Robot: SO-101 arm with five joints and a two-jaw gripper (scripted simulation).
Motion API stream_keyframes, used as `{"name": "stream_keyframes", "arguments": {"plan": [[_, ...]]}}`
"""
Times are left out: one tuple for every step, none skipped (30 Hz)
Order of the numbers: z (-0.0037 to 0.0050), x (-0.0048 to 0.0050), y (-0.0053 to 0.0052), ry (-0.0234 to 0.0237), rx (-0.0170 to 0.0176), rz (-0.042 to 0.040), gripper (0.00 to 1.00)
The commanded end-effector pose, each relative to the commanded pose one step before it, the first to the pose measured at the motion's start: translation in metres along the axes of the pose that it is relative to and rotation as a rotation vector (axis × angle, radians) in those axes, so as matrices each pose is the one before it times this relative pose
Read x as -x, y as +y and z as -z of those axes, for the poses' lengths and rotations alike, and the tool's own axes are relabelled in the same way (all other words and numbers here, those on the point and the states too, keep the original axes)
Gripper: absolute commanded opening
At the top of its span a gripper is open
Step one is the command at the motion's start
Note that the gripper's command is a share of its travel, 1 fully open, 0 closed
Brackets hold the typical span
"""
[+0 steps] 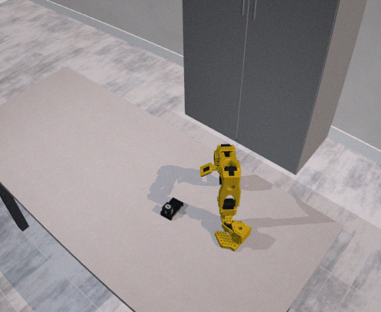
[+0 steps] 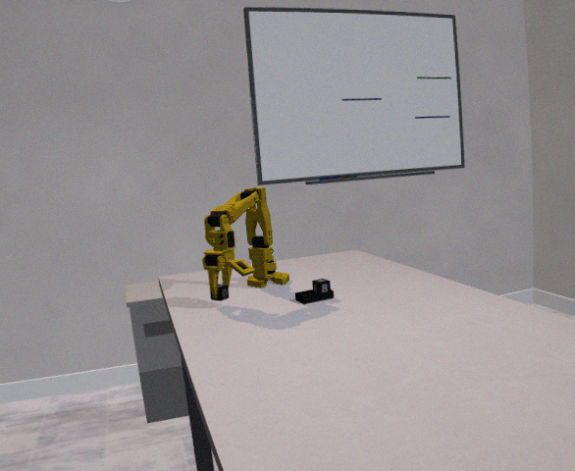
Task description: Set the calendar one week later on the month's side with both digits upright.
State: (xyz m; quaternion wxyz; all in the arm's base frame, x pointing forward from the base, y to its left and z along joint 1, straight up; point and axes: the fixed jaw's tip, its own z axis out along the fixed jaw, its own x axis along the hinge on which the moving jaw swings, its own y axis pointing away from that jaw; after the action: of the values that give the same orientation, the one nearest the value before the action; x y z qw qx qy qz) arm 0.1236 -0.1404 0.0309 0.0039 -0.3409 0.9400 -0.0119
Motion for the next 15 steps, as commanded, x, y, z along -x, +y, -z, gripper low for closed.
{"name": "stream_keyframes", "arguments": {"plan": [[0.002378,-0.001065,-0.00245,-0.00174,-0.02218,0.00152,0.0],[-0.000096,0.0,0.0,0.0,0.0,0.0,0.0],[-0.000234,0.0,0.0,0.0,0.0,0.0,0.0],[-0.000384,0.000006,0.0,0.0,0.0,0.0,0.0],[-0.000528,0.0,0.0,0.0,0.0,0.0,0.0],[-0.000648,0.0,0.0,0.0,0.0,0.0,0.0],[-0.000726,0.0,0.0,0.0,0.0,0.0,0.0],[-0.000744,0.0,0.00001,0.0,0.0,0.0,0.0],[-0.000726,0.0,0.00001,0.0,0.0,0.0,0.0],[-0.000642,0.0,0.00001,0.0,0.0,0.0,0.0],[-0.000528,0.0,0.00001,0.0,0.0,0.0,0.0],[-0.000384,0.0,0.00001,0.0,0.0,0.0,0.0],[-0.000228,0.0,0.0,0.0,0.0,0.0,0.0],[-0.000102,0.0,0.0,0.0,0.0,0.0,0.0],[-0.000012,0.0,0.0,0.0,0.0,0.0,0.0]]}}
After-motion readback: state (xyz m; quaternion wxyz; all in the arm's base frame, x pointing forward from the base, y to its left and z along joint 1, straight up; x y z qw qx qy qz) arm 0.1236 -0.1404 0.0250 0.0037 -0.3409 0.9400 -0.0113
